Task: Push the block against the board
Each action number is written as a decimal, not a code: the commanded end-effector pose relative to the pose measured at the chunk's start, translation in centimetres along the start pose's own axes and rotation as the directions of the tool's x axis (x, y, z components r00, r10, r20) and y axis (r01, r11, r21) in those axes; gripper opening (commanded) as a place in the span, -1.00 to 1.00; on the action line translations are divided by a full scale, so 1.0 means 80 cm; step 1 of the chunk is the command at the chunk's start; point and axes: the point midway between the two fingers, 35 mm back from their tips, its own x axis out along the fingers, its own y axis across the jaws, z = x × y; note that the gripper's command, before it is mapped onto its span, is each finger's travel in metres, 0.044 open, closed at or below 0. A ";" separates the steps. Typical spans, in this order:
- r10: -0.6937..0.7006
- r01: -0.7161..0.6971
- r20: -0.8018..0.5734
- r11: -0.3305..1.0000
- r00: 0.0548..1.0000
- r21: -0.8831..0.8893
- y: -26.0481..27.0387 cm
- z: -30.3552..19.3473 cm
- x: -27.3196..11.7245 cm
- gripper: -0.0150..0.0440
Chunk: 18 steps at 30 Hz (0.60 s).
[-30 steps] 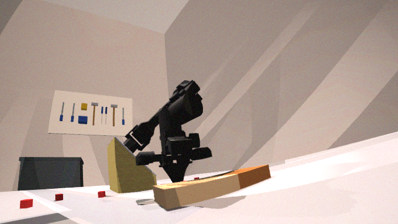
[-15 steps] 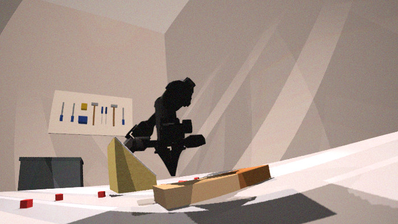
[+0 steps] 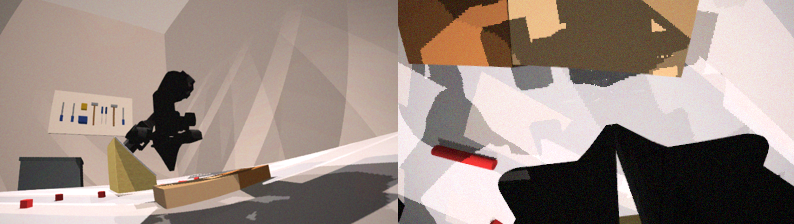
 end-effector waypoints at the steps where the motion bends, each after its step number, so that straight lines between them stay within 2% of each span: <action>1: -0.007 0.008 0.005 0.991 1.000 -0.132 -0.011 0.014 -0.003 -0.49; 9: -0.011 0.014 0.010 0.918 1.000 -0.397 -0.036 0.034 -0.005 -0.49; 18: -0.014 0.017 0.009 0.756 1.000 -0.655 -0.065 0.053 -0.007 -0.49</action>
